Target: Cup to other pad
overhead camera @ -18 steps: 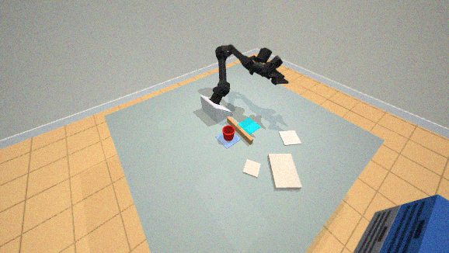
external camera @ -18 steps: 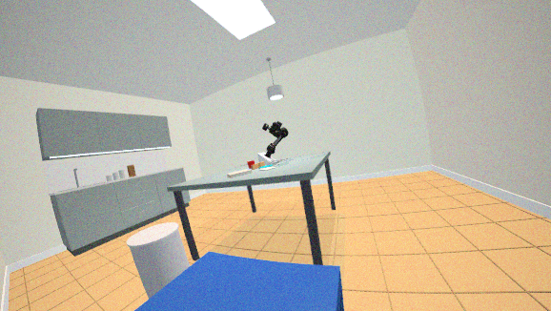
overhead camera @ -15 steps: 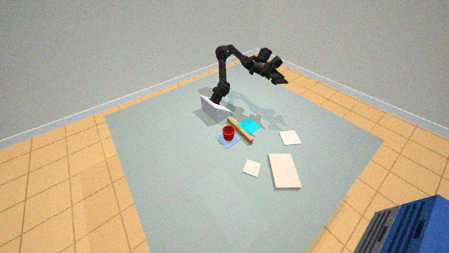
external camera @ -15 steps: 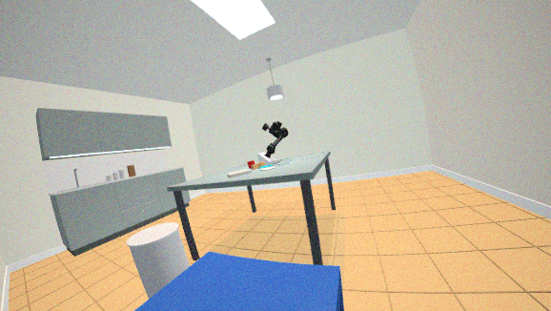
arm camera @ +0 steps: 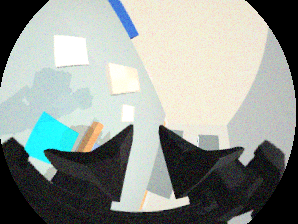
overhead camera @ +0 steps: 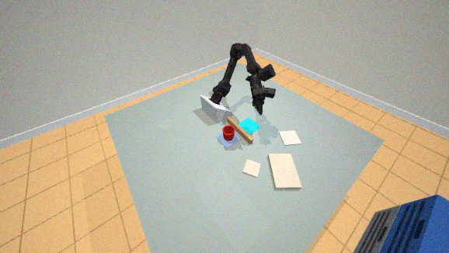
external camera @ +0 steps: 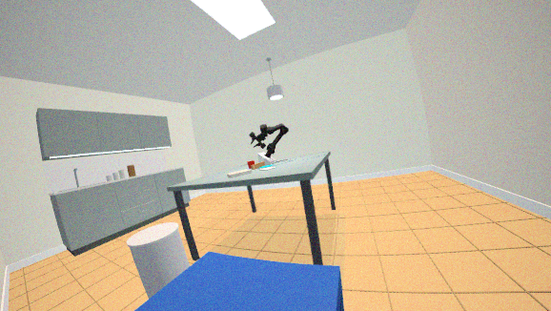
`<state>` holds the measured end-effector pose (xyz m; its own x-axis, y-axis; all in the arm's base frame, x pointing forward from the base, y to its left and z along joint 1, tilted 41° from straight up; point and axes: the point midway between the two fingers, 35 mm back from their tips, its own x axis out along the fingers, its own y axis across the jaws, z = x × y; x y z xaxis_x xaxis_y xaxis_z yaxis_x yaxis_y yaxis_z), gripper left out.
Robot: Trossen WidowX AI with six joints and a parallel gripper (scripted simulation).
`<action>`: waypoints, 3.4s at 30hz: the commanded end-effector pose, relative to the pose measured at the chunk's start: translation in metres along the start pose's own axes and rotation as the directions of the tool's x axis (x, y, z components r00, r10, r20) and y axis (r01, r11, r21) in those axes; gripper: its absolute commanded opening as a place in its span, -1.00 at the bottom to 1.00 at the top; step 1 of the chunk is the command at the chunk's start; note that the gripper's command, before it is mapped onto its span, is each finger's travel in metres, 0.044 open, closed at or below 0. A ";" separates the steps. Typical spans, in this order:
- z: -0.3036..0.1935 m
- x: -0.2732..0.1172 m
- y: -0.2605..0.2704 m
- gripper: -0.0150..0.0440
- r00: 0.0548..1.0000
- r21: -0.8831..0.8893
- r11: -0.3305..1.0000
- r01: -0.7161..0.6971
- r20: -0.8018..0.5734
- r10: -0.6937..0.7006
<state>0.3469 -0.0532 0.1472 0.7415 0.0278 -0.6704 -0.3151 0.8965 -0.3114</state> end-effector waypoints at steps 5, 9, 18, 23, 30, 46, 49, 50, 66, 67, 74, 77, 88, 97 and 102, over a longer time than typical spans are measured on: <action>-0.112 0.034 0.027 0.01 0.837 -0.144 0.852 -0.503 -0.329 0.438; -0.148 0.031 0.044 0.01 0.698 -0.130 0.704 -0.698 -0.344 0.628; -0.181 0.016 0.063 0.01 0.514 -0.127 0.499 -0.858 -0.240 0.823; -0.181 0.015 0.064 0.01 0.514 -0.127 0.499 -0.858 -0.240 0.823; -0.182 0.015 0.065 0.01 0.514 -0.127 0.499 -0.858 -0.240 0.823; -0.188 0.029 0.084 0.01 0.515 -0.127 0.499 -0.857 -0.240 0.823; -0.189 0.032 0.088 0.01 0.515 -0.127 0.499 -0.857 -0.240 0.823; -0.189 0.033 0.089 0.01 0.515 -0.127 0.499 -0.857 -0.240 0.823; -0.196 0.044 0.111 0.01 0.514 -0.127 0.498 -0.858 -0.238 0.824; -0.196 0.045 0.113 0.01 0.514 -0.127 0.498 -0.858 -0.238 0.824; -0.198 0.048 0.119 0.01 0.514 -0.127 0.498 -0.858 -0.238 0.824; -0.198 0.048 0.119 0.01 0.514 -0.127 0.498 -0.858 -0.238 0.824; -0.197 0.047 0.117 -0.39 0.516 -0.135 0.498 -0.856 -0.241 0.822; -0.197 0.046 0.116 -0.49 0.516 -0.135 0.498 -0.856 -0.241 0.822; -0.193 0.041 0.104 -0.49 0.517 -0.133 0.499 -0.856 -0.241 0.822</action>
<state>0.2280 -0.0374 -0.0494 -0.0227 0.6488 -0.7606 -0.8679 0.3649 0.3371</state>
